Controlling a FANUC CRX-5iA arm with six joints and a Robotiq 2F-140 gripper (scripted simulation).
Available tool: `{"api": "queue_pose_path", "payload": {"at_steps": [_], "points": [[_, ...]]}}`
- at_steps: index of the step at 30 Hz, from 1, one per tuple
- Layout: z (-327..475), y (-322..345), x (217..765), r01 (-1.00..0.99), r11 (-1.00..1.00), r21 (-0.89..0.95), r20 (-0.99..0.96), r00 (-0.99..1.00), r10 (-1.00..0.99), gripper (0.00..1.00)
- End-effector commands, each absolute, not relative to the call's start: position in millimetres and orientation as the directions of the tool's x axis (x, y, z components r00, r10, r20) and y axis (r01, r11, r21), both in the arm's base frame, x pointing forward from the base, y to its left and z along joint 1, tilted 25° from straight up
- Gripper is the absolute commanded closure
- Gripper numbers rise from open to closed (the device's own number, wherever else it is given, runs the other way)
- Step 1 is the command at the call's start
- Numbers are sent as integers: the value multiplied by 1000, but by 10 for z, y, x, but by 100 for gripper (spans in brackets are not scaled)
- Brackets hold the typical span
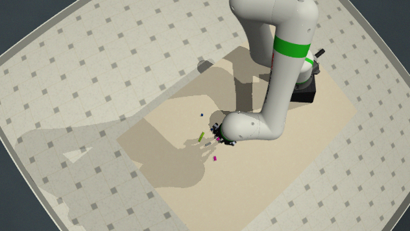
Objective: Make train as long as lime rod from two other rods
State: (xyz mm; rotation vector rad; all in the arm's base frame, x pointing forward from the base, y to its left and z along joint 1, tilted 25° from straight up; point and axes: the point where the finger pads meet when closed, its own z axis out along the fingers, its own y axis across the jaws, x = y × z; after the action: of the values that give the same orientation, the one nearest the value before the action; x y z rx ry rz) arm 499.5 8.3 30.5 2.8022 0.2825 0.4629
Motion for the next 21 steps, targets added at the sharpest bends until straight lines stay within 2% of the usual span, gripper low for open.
{"api": "queue_pose_path", "payload": {"at_steps": [1,17,18,21], "points": [[306,84,4996,144,-940,310,284,929,236,85],[306,84,4996,144,-940,310,284,929,236,85],[306,84,4996,144,-940,310,284,929,236,97],[306,84,4996,144,-940,310,284,929,236,97]]}}
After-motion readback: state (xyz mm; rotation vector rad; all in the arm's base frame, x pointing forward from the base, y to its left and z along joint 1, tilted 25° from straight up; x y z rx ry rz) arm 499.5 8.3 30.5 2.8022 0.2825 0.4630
